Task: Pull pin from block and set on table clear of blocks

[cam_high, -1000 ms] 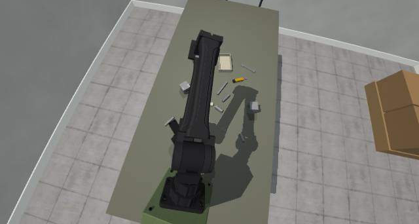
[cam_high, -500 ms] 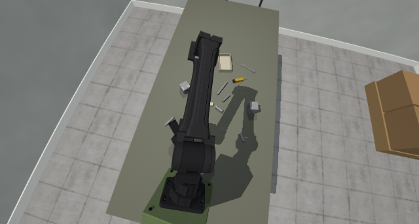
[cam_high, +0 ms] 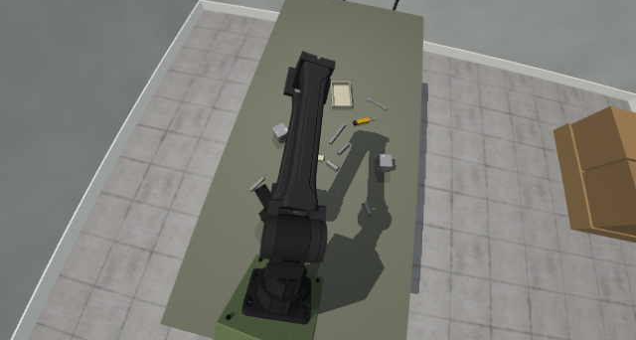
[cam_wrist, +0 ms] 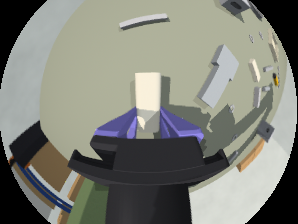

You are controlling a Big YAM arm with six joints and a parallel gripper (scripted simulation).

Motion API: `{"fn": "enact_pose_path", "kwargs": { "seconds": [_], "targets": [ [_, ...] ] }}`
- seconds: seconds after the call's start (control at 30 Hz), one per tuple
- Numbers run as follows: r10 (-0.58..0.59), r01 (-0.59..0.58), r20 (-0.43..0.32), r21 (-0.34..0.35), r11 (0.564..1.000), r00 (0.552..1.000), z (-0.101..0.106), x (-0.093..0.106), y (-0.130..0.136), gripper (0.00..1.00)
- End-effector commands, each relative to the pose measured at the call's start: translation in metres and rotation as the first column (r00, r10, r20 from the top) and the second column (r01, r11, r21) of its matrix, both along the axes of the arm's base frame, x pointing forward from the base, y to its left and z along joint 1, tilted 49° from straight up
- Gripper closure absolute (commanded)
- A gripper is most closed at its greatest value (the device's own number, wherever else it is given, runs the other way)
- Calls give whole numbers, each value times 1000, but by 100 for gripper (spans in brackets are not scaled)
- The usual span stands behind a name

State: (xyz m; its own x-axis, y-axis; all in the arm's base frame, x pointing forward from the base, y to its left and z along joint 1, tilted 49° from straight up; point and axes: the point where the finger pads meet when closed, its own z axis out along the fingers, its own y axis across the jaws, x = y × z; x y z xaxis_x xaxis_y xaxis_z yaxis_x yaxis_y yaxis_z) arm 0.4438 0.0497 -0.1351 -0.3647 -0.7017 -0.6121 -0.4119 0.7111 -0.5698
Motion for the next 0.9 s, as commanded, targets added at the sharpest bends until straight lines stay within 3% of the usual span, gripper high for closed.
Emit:
{"fn": "enact_pose_path", "kwargs": {
  "seconds": [0.0,0.87],
  "targets": [
    [12,-12,-20,6,1000,1000,-11,-12,8,100],
    [12,-12,1,9,1000,1000,-12,-2,10,100]
  ]
}}
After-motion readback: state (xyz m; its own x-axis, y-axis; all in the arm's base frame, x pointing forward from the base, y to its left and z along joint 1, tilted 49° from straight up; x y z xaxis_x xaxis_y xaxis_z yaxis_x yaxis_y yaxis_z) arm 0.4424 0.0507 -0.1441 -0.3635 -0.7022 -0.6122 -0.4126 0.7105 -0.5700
